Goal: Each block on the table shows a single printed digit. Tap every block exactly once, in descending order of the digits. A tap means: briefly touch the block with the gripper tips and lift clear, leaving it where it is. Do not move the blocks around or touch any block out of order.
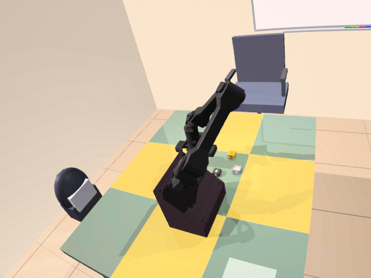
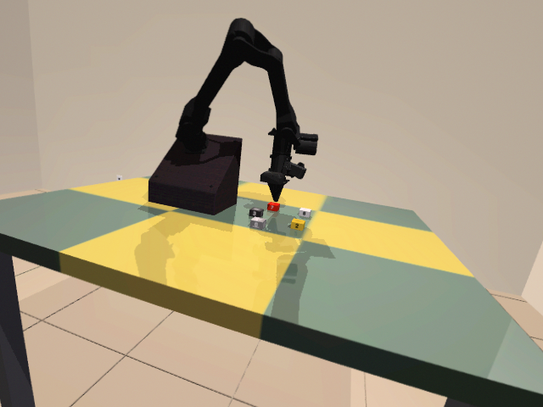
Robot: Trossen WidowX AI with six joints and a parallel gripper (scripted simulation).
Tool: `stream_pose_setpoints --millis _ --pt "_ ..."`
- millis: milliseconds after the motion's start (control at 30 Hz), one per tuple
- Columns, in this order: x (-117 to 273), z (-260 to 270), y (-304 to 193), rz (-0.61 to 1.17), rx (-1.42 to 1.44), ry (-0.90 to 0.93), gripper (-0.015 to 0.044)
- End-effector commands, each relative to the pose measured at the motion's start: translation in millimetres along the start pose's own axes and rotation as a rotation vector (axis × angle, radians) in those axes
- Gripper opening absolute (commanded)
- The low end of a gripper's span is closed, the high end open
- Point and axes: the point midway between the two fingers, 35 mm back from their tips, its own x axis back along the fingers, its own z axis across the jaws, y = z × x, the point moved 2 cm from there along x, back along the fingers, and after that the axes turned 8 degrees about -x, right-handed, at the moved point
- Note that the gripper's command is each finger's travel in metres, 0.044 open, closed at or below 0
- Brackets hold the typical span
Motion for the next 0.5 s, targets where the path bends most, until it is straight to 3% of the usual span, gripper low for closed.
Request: stream_pose_setpoints --millis 0,333,467 --pt "-8 -1 -4 0.008 0.009 -0.009 0.002" --pt "-14 -2 -4 0.008 0.009 -0.01 0.002" --pt "14 -1 -3 0.007 0.008 -0.007 0.002"
